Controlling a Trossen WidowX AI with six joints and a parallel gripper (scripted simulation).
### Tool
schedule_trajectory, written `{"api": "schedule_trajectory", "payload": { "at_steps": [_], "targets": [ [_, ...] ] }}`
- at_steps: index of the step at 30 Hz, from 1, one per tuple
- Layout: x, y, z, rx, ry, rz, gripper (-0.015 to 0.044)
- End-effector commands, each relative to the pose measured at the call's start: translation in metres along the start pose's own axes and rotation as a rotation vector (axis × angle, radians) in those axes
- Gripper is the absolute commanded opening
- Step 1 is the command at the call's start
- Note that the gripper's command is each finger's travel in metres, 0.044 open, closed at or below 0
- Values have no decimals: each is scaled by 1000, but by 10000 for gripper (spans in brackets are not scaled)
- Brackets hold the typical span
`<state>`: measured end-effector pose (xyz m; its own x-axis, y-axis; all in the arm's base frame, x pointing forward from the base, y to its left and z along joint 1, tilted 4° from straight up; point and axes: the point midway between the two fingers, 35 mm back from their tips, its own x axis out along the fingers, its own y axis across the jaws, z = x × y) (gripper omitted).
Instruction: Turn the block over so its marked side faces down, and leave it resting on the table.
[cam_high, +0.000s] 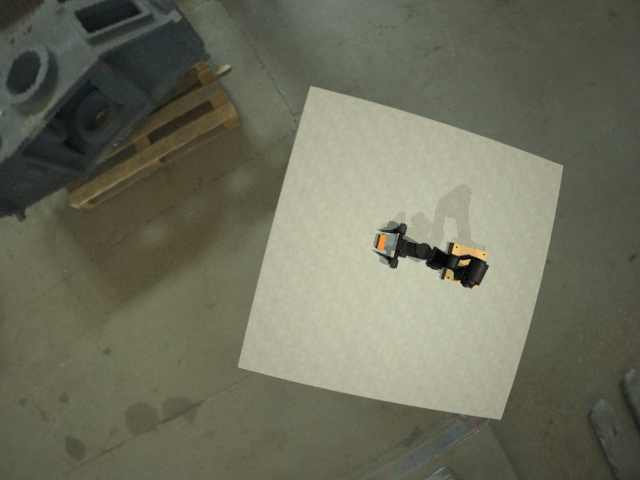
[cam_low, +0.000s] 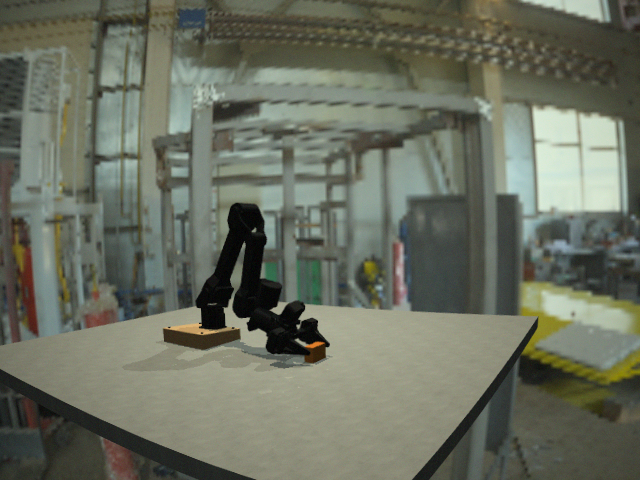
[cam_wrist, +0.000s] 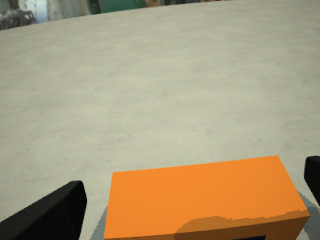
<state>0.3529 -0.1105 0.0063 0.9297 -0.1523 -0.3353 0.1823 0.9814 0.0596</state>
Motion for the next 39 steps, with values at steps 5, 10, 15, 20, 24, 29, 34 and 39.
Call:
{"api": "schedule_trajectory", "payload": {
  "at_steps": [5,10,15,20,24,29,34,39],
  "targets": [
    [0,1,-1,5,1,5,440],
    [0,1,-1,5,1,5,440],
    [0,1,-1,5,1,5,440],
    [9,-3,3,5,87,0,440],
    [13,-6,14,4,226,-4,440],
    [-4,-5,36,3,401,-1,440],
    [-26,-2,62,-8,472,1,440],
    [-43,1,59,2,561,7,440]
  ]
}}
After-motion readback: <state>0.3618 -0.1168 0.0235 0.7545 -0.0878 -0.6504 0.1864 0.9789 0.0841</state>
